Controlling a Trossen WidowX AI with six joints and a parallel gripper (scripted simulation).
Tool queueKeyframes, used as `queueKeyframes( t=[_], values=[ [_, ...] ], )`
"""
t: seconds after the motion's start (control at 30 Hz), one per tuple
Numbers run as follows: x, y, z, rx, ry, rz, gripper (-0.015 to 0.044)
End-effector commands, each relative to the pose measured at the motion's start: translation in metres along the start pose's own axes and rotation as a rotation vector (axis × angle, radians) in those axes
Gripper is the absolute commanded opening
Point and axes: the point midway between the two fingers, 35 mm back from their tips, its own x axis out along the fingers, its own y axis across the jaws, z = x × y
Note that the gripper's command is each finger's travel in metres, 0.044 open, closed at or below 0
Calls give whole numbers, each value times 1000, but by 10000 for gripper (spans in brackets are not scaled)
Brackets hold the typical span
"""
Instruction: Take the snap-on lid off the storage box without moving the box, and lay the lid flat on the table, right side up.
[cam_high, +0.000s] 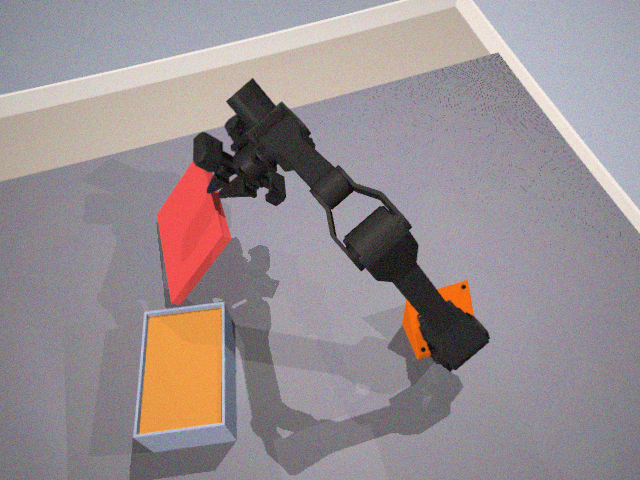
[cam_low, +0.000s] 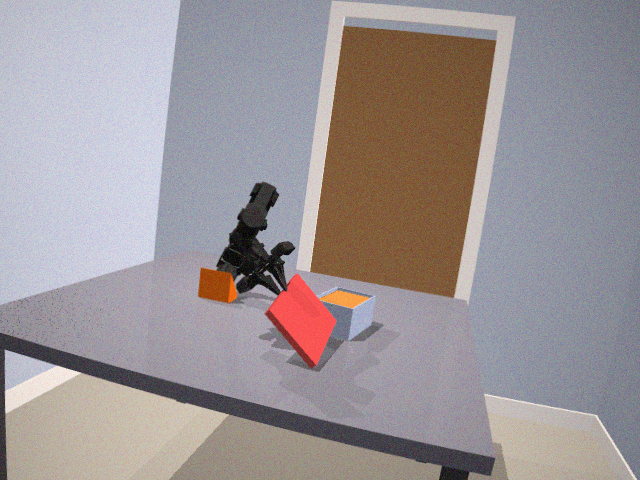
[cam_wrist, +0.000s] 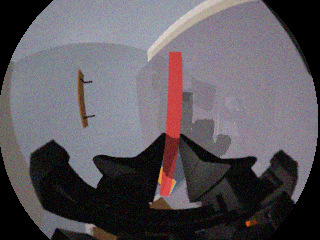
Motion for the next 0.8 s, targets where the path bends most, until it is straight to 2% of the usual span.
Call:
queueKeyframes(
  t=[0.0,0.77],
  values=[
    [3,-3,-1,6,6,3,0],
    [15,-18,-1,6,7,4,0]
  ],
)
